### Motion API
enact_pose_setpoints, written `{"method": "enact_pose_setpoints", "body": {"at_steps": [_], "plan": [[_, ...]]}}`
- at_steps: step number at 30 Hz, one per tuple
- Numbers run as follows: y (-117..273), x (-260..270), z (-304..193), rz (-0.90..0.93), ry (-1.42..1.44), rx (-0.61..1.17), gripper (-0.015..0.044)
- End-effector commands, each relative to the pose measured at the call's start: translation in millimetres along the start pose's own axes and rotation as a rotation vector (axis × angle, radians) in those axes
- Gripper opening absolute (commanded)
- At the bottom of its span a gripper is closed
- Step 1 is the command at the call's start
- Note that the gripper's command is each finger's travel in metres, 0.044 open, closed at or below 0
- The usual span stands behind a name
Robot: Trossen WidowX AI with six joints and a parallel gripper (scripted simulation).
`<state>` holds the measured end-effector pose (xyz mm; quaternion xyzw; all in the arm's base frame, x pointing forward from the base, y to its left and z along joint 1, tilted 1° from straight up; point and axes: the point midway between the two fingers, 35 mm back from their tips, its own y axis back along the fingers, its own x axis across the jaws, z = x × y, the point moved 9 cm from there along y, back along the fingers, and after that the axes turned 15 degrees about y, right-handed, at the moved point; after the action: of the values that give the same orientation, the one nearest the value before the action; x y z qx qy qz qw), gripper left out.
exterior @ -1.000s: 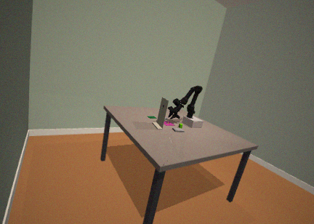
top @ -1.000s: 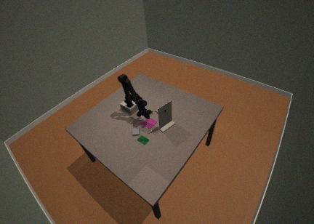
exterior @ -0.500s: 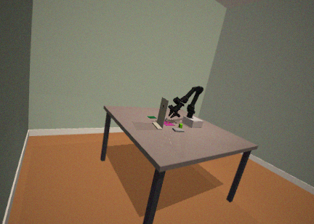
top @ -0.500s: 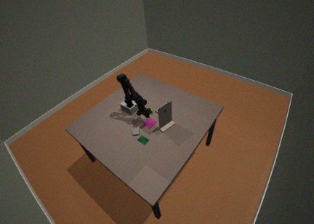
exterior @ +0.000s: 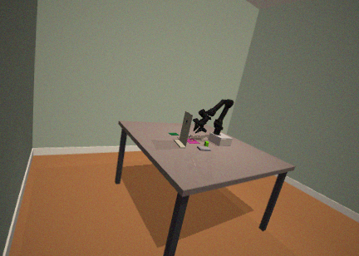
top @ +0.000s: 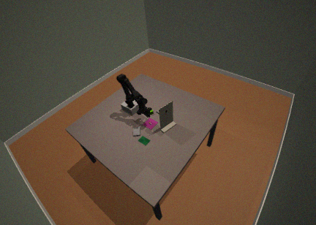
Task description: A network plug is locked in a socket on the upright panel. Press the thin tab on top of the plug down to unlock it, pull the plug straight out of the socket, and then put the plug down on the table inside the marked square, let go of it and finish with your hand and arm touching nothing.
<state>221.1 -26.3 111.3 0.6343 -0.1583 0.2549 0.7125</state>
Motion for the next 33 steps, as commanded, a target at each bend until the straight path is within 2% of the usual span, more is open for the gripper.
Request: {"method": "enact_pose_setpoints", "body": {"at_steps": [1,22,33], "plan": [[6,4,1,0.008,0.001,0.001,0.0156],[25,10,3,0.000,0.000,0.000,0.0156],[51,34,9,0.003,0.000,0.000,0.0156]]}}
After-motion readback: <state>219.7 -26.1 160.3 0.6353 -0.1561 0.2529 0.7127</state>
